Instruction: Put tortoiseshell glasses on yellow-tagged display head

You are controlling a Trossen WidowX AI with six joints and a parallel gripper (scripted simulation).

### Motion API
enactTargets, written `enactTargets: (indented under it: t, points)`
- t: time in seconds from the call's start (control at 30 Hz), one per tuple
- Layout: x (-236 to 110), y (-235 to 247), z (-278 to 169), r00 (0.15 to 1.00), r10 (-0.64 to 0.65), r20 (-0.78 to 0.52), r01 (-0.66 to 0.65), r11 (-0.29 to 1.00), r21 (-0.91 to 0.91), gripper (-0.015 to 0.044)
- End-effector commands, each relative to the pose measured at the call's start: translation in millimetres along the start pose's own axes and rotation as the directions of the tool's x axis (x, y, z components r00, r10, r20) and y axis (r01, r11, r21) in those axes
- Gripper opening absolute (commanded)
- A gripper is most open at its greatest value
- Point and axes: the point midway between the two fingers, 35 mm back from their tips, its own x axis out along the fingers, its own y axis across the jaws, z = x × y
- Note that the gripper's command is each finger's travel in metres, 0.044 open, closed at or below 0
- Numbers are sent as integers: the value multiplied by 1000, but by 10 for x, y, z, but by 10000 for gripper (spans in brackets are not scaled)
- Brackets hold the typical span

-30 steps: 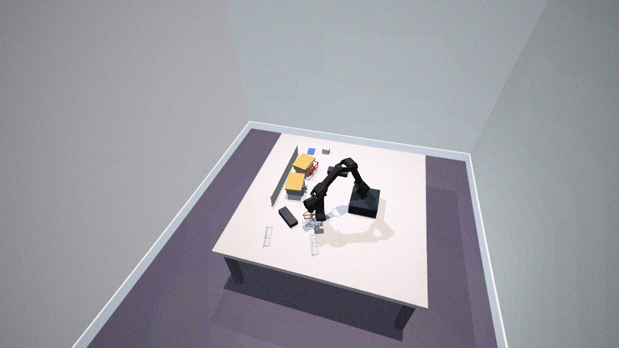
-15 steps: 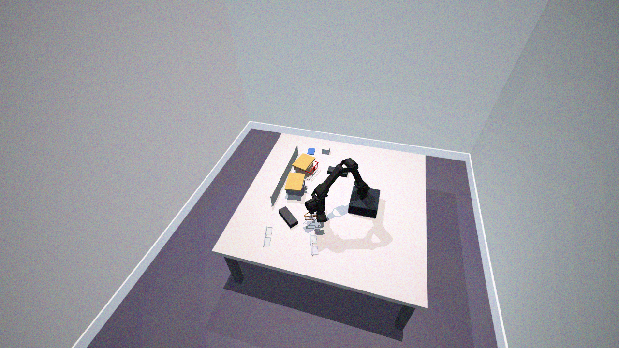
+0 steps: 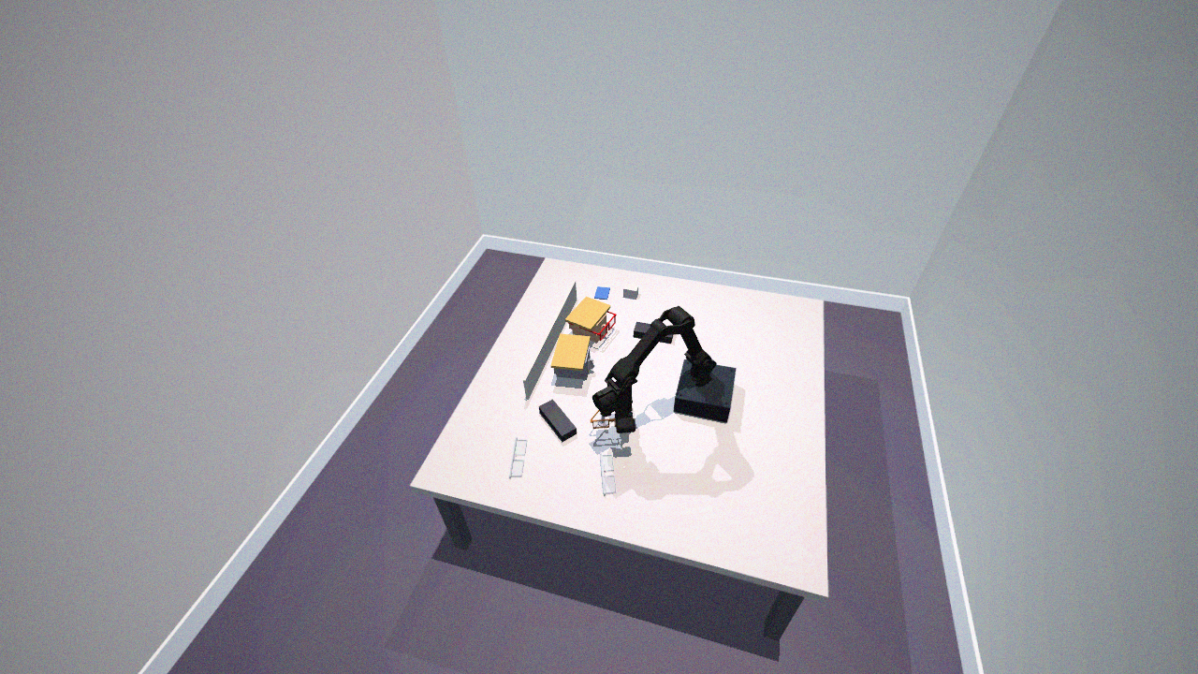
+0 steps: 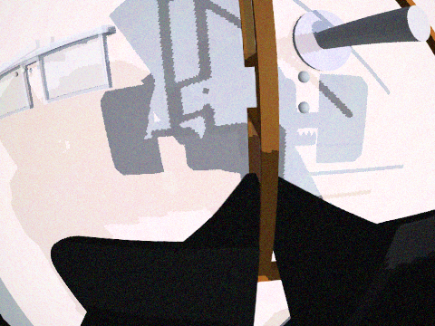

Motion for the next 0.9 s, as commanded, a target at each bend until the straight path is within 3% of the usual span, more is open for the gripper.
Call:
enactTargets:
  t: [0.0, 0.87]
  points:
    - [-23, 28, -14, 1000, 2, 9, -3, 1000, 4, 0]
    - [-20, 152, -211, 1000, 4, 7, -4, 1000, 4, 0]
